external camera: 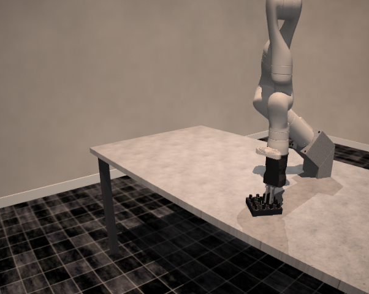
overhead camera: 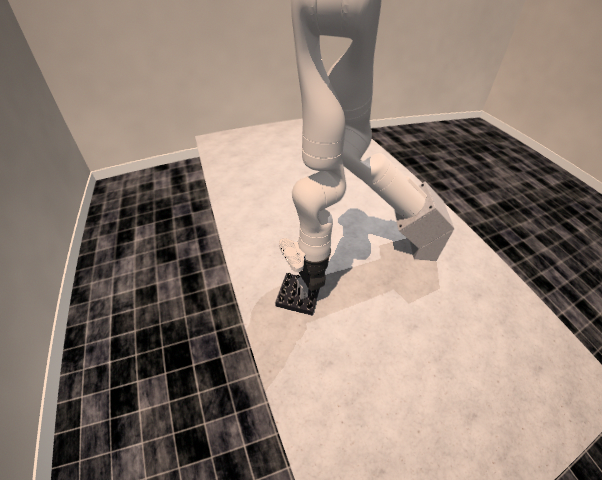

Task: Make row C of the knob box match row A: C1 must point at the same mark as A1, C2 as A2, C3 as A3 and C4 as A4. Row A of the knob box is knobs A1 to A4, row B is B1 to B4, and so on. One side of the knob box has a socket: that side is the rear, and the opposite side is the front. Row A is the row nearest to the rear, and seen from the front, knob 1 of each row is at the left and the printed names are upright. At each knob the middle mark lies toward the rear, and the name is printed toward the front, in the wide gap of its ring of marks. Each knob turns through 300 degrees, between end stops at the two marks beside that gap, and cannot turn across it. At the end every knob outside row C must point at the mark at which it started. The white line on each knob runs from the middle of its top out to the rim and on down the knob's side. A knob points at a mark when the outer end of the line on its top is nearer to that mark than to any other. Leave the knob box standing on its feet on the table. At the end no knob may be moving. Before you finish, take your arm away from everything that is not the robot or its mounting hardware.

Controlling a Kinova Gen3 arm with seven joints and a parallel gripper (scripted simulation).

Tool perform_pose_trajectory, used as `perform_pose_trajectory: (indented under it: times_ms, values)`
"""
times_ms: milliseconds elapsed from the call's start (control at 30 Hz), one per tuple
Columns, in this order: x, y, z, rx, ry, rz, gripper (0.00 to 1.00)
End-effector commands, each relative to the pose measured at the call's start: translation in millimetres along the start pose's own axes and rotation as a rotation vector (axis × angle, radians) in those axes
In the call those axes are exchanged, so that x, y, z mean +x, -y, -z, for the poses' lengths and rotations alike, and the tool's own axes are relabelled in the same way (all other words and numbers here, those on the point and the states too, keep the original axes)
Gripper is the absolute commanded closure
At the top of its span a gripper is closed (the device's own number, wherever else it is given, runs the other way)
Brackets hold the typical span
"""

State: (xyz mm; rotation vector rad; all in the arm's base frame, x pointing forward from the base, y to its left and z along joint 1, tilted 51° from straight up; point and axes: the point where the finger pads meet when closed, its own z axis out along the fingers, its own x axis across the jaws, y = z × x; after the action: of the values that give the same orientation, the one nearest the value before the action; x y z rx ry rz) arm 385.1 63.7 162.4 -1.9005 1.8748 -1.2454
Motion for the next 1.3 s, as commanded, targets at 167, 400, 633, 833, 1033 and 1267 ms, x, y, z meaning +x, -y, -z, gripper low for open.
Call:
perform_pose_trajectory:
  times_ms: [167,400,633,833,1033,1267]
  values:
    - [0.0,-1.3,0.1,0.0,0.005,0.23,0.7]
    - [0.0,-1.4,0.1,0.0,0.005,0.361,0.7]
    - [0.2,-1.5,0.0,0.0,0.004,0.526,0.7]
    - [0.2,-1.6,0.0,0.0,0.004,0.644,0.7]
    - [0.2,-1.7,0.0,0.0,0.004,0.71,0.7]
    - [0.1,-1.7,0.1,0.0,0.005,0.797,0.7]
